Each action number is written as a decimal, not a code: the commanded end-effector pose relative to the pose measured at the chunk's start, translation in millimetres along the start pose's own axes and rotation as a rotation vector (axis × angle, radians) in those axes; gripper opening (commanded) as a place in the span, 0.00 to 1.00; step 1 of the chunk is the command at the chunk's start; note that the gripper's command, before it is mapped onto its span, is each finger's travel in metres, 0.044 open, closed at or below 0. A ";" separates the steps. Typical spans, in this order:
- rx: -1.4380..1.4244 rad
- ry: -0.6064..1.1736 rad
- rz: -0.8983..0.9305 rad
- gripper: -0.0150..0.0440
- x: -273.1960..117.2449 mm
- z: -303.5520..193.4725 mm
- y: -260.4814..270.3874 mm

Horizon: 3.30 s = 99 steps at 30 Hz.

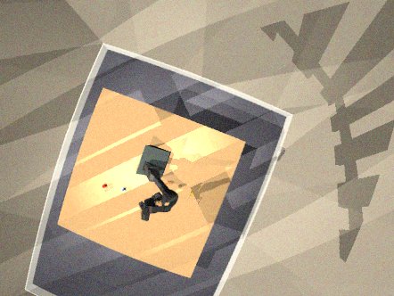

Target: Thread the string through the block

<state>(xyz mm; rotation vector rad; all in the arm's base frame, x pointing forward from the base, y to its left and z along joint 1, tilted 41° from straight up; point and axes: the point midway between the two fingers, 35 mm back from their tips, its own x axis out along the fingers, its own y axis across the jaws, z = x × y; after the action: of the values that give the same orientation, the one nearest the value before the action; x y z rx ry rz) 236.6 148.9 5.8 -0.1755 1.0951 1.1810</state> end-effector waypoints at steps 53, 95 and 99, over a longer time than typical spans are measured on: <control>0.036 -0.043 0.005 0.25 34.9 -5.5 6.0; 0.036 -0.037 -0.006 0.25 35.6 -54.6 8.8; 0.033 -0.037 -0.008 0.25 35.7 -59.1 9.1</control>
<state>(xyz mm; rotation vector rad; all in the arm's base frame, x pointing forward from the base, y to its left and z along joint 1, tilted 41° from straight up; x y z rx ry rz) 196.3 141.5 -44.8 -0.1279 1.0806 1.1509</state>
